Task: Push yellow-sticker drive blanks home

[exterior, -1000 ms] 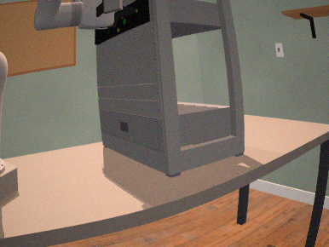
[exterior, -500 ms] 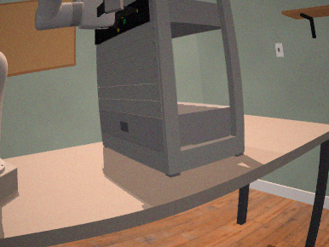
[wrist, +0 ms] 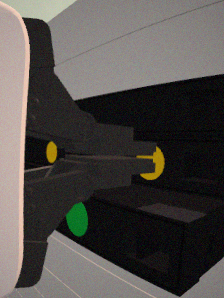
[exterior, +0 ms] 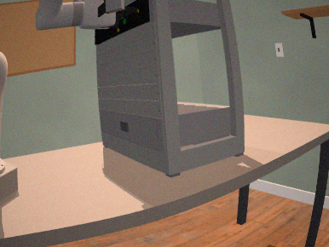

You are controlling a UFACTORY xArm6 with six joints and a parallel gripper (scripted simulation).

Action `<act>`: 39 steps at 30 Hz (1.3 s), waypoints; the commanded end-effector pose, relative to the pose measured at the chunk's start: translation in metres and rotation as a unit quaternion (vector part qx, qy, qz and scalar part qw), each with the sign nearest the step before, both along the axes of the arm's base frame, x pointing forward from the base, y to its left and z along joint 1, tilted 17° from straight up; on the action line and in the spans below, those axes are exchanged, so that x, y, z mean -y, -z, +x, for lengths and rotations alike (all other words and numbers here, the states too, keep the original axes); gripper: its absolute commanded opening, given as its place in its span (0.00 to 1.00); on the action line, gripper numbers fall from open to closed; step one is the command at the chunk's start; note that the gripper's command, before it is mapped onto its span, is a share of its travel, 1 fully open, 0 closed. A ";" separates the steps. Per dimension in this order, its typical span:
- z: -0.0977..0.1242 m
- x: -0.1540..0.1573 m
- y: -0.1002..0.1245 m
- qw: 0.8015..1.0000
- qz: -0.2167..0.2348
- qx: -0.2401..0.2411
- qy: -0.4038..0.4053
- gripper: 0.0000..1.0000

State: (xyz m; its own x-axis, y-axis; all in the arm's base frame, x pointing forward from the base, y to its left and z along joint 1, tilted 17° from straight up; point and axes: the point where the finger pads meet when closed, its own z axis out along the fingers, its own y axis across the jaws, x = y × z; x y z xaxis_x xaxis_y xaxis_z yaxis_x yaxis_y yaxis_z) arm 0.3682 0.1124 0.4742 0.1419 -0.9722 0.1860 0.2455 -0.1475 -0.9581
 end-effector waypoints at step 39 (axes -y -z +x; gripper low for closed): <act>-0.070 0.013 0.014 1.000 0.001 0.002 0.000 0.00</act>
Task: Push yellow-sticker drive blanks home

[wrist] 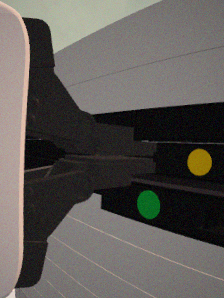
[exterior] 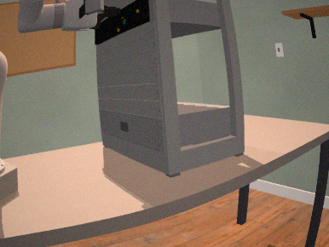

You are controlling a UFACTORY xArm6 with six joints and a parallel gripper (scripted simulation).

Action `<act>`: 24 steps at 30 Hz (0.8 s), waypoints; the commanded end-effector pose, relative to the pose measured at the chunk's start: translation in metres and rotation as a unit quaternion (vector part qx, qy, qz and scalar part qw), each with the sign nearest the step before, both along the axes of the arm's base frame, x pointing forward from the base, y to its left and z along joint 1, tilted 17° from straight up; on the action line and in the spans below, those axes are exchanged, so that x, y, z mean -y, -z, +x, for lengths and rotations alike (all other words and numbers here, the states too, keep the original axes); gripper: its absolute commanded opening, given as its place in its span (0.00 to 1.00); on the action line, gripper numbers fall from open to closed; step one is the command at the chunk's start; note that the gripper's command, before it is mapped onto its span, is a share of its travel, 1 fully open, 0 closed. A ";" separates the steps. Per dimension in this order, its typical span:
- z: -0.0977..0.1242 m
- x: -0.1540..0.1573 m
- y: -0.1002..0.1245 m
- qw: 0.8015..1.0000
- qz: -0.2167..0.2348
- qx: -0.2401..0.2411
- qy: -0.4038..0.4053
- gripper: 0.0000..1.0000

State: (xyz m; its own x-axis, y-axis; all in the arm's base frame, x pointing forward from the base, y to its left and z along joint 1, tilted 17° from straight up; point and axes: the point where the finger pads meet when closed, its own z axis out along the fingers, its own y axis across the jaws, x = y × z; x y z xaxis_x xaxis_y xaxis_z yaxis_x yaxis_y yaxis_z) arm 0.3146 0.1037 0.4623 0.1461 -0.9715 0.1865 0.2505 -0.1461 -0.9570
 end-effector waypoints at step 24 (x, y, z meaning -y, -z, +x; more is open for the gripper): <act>-0.072 0.015 0.016 1.000 0.001 0.000 0.003 0.00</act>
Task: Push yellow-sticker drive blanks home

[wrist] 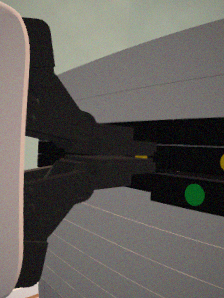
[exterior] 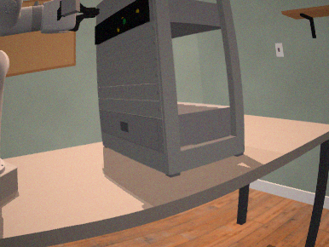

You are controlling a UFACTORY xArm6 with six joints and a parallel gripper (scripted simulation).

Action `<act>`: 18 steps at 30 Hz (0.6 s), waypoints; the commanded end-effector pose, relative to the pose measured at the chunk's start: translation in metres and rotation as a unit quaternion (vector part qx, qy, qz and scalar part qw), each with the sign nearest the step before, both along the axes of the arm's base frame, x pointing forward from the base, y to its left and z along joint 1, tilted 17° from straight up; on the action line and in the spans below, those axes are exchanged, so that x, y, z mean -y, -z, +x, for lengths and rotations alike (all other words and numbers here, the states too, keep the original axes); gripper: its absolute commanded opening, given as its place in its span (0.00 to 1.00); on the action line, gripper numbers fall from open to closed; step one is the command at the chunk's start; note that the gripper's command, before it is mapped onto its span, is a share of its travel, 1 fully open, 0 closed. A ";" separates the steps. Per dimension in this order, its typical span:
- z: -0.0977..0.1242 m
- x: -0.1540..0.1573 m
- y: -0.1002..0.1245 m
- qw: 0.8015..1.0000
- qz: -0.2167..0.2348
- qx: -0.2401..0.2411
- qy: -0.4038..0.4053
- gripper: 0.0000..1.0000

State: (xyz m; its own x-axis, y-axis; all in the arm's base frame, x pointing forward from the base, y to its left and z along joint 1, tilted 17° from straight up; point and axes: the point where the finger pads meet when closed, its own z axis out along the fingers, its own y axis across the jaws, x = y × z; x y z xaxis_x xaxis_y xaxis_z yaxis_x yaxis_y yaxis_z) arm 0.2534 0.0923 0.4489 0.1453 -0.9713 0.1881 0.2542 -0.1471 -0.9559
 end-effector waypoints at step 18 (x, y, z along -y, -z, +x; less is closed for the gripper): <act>-0.025 0.006 0.006 1.000 0.001 -0.002 0.003 0.00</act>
